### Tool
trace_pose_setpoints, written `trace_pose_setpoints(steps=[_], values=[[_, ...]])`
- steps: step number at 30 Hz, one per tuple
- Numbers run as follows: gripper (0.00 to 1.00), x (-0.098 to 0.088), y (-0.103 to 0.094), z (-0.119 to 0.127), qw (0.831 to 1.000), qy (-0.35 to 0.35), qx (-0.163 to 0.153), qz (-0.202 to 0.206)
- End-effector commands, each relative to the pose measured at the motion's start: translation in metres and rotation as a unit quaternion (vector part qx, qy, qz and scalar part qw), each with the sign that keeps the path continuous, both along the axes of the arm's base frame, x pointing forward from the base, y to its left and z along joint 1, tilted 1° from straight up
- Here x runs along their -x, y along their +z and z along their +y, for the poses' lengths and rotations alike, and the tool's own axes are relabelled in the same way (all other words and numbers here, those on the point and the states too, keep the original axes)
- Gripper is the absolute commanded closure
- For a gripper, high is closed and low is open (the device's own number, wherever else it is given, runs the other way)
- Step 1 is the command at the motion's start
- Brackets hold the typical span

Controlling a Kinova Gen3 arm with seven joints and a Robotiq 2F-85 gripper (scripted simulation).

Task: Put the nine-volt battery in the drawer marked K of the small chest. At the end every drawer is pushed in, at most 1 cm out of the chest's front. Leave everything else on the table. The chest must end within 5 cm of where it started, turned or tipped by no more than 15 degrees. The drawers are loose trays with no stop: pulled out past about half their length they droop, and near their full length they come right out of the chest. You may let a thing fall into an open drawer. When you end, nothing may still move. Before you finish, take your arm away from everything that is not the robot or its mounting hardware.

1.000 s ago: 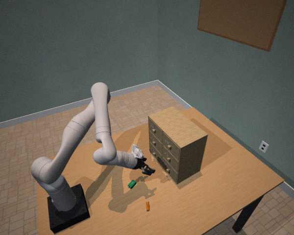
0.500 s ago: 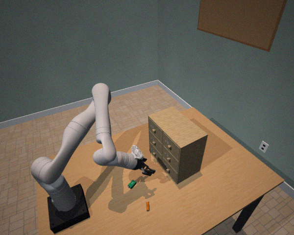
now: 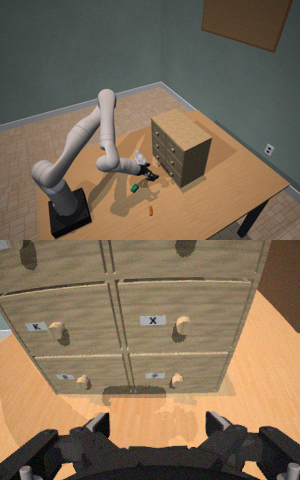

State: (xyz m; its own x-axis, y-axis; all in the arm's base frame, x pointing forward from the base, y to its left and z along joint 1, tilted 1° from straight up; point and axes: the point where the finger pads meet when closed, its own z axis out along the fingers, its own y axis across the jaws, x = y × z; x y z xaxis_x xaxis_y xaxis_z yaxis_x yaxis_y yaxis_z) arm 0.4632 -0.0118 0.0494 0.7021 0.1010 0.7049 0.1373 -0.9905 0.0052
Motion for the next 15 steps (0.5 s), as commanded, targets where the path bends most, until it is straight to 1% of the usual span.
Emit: trace_pose_setpoints(steps=[1, 6, 15], values=[[0.00, 0.004, -0.010, -0.005, 1.000, -0.003, 0.005, 0.008], [0.00, 0.004, -0.024, -0.005, 1.000, -0.003, 0.005, 0.008], [0.00, 0.004, -0.025, -0.005, 1.000, -0.003, 0.005, 0.008]])
